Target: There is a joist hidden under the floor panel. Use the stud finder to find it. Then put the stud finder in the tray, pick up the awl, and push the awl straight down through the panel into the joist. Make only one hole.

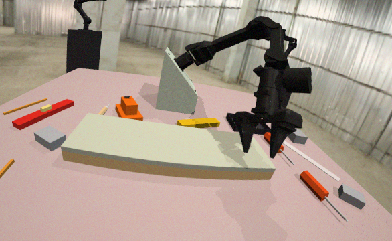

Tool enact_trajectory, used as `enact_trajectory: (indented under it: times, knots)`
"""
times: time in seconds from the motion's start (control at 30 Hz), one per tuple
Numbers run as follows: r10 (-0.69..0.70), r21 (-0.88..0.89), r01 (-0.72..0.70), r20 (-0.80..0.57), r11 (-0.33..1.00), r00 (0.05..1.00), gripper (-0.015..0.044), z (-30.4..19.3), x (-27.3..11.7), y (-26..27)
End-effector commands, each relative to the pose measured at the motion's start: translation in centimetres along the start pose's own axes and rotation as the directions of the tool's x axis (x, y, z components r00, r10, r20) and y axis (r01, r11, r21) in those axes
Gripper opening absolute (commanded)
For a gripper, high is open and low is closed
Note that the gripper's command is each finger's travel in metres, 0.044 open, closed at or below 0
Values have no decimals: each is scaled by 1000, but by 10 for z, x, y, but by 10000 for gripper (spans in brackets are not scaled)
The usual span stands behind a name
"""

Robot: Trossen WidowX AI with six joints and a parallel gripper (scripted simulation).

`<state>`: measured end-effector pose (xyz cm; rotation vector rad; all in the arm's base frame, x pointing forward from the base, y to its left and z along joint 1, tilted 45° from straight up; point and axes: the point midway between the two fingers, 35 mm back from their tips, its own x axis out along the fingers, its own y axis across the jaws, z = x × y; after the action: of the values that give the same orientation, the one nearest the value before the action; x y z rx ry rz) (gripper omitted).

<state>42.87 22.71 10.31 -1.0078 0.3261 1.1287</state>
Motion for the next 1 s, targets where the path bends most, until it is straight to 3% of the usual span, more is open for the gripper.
enact_trajectory:
  times: [0.0, 0.27, 0.5, 0.73, 0.97]
  knots:
    - [63, 106, -53, -95, 993, 993, 440, -71, 1, 19]
    - [186, 314, -130, -153, 940, 971, 440, -169, -9, 63]
    - [307, 569, -199, -100, 798, 946, 440, -250, -31, 132]
    - [340, 819, -246, 66, 519, 938, 440, -298, -64, 224]
    - [211, 938, -290, 249, 190, 945, 440, -297, -90, 298]
